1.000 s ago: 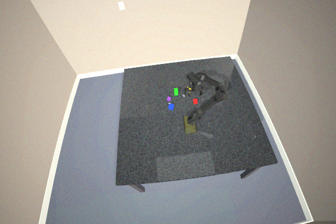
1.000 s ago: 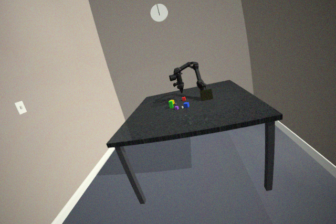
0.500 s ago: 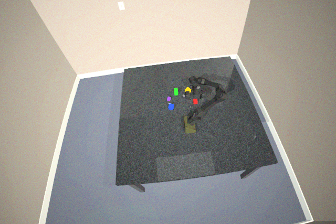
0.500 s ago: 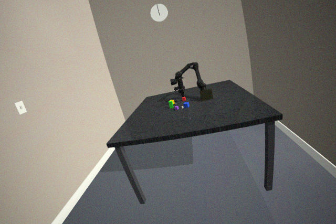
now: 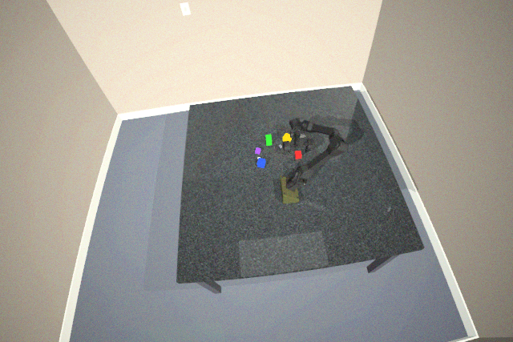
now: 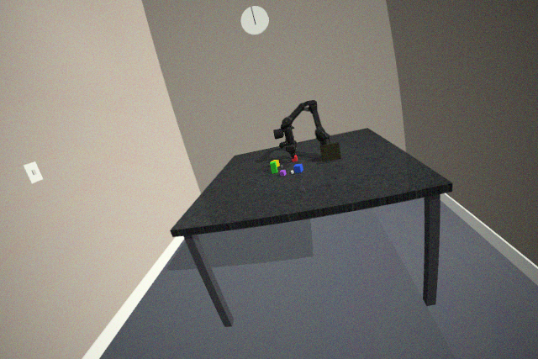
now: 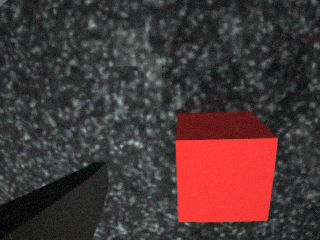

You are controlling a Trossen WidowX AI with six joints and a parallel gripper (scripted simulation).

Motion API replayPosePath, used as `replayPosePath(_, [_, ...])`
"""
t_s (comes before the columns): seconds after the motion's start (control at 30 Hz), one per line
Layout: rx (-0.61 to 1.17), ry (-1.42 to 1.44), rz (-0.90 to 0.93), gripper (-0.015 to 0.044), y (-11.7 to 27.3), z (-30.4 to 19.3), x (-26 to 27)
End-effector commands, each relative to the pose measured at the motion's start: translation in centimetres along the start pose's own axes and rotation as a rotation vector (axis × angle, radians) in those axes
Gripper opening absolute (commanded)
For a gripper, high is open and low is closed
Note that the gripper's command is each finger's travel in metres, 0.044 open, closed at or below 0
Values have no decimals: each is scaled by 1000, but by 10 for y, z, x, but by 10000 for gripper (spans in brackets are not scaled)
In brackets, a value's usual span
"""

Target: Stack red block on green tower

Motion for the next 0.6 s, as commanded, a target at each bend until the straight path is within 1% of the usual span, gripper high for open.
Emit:
replayPosePath(0.0, [5,7,-8,440,-8,-1,0])
replayPosePath(0.33, [5,7,-10,440,-24,-2,-1])
replayPosePath(0.57, [5,7,-10,440,-25,-2,-1])
Point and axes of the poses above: the point midway between the two fingers, 35 mm back from their tips, its own y axis back along the fingers, its own x axis across the jaws, z = x × y, the point moved 4 cm from there along y, back along the fingers, and after that the axes turned 6 degrees about -y, right-handed, at the moved point
